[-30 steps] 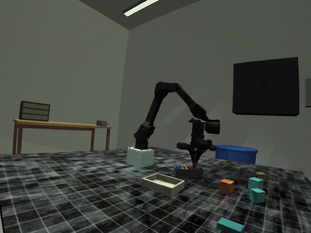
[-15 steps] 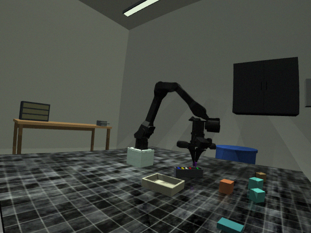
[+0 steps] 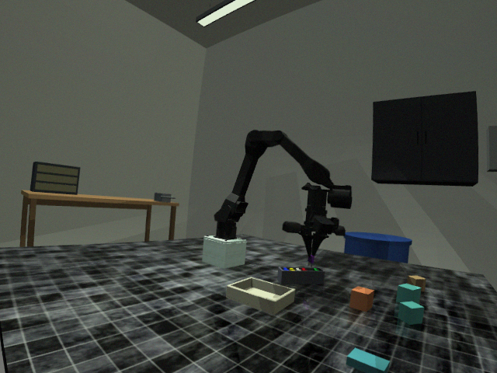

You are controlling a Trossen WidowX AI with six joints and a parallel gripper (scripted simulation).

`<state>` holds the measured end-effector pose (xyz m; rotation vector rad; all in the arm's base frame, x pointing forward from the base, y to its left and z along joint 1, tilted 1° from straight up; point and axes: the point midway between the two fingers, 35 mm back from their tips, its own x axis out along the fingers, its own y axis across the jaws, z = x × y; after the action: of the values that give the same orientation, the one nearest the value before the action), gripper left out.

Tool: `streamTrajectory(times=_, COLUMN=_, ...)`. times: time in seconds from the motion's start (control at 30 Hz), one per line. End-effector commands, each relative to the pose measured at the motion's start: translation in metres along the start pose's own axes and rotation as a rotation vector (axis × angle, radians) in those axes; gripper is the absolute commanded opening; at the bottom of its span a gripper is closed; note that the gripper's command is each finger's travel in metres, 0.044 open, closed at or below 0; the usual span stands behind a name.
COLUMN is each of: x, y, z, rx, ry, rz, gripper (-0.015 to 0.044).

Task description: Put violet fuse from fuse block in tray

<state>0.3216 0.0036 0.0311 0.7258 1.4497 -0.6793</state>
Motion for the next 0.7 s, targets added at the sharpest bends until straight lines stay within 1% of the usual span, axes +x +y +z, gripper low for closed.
streamTrajectory(times=0.0, x=-0.012, y=0.002, z=0.002, rx=-0.004, ry=-0.011, rz=0.01, gripper=0.0)
streamTrajectory(times=0.37, x=-0.016, y=0.001, z=0.002, rx=-0.004, ry=-0.011, rz=0.01, gripper=0.0)
streamTrajectory(times=0.67, x=-0.016, y=-0.027, z=0.04, rx=-0.004, ry=-0.014, rz=0.007, gripper=0.0)
